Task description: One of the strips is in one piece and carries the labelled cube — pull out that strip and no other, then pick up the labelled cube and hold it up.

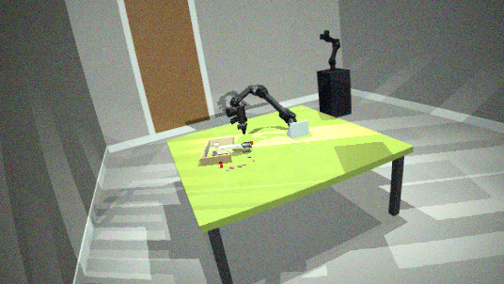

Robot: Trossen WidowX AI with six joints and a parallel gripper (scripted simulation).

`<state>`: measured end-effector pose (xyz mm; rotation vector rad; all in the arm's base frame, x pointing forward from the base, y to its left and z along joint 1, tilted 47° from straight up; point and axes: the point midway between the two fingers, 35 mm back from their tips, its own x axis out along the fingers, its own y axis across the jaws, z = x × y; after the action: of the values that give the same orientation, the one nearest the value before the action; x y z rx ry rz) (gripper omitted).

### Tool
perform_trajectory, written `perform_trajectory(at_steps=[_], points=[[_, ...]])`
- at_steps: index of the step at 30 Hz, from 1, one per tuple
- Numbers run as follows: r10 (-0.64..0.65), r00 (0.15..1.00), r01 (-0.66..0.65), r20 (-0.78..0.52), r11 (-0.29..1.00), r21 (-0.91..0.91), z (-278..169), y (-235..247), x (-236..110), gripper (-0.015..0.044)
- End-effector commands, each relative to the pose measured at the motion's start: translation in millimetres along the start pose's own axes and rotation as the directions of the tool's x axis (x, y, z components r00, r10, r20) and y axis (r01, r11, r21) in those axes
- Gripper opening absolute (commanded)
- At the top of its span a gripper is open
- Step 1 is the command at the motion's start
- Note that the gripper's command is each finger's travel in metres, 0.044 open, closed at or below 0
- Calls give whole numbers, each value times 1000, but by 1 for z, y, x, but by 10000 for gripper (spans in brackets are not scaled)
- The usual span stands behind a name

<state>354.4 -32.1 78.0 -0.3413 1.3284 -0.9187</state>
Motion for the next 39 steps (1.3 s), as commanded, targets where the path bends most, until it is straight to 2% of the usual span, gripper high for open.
perform_trajectory(at_steps=[1,39], points=[[2,1000,-2,-7,1000,5,0,2,4,0],[0,1000,0,-6,1000,5,1,5,66,0]])
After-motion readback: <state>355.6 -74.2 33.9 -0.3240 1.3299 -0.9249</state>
